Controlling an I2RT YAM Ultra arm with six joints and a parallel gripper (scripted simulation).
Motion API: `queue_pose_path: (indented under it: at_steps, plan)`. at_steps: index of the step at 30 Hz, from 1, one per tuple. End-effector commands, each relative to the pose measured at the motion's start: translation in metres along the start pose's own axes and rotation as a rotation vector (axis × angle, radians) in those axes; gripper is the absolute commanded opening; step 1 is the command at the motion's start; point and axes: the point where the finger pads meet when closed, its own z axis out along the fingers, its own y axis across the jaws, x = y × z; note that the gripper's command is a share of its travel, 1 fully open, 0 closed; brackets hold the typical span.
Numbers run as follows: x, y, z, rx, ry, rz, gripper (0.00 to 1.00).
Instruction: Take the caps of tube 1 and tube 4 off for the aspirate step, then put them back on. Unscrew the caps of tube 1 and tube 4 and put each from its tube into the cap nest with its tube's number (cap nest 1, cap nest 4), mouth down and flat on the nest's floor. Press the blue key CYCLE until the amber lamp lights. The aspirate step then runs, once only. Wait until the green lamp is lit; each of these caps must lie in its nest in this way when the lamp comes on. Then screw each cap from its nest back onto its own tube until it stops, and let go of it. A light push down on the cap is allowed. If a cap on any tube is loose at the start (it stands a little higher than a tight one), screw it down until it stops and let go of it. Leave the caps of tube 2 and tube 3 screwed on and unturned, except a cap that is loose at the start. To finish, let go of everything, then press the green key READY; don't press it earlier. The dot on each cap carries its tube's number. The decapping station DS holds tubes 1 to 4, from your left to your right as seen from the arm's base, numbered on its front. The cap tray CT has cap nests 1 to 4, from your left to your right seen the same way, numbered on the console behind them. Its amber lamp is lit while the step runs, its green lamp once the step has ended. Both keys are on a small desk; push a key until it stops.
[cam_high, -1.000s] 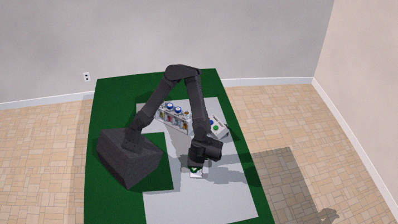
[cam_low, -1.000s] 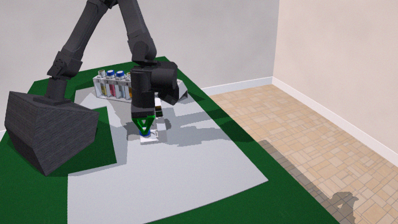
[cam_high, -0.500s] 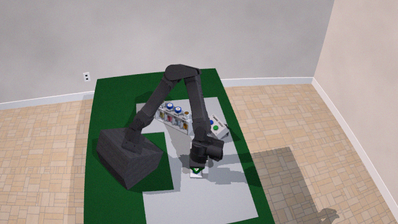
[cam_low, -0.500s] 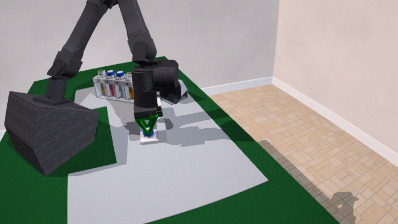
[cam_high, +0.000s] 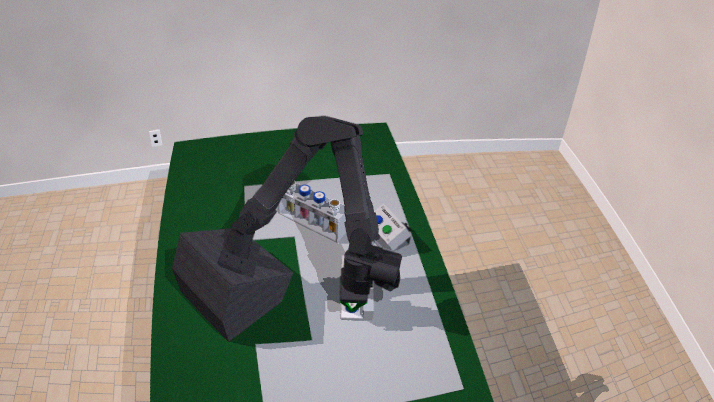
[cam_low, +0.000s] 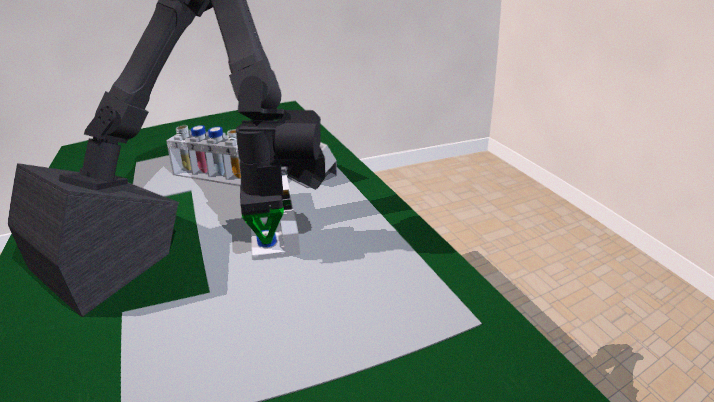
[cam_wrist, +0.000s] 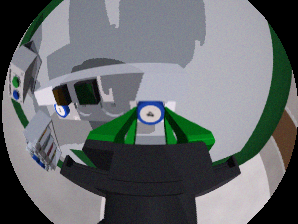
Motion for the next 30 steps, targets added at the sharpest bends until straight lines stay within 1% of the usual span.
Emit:
queue_pose_path:
  at_steps: [1, 15, 16, 30]
  plan:
    - [-0.0042, -0.0016, -0.0012, 0.006, -0.016, -0.004, 0.0]
    - [-0.0044, -0.0016, 0.0033, 0.006, -0.016, -0.004, 0.0]
    - [-0.0044, -0.0016, 0.0032, 0.006, -0.016, -0.004, 0.47]
    - [-0.0044, -0.0016, 0.0032, 0.006, -0.016, -0.004, 0.47]
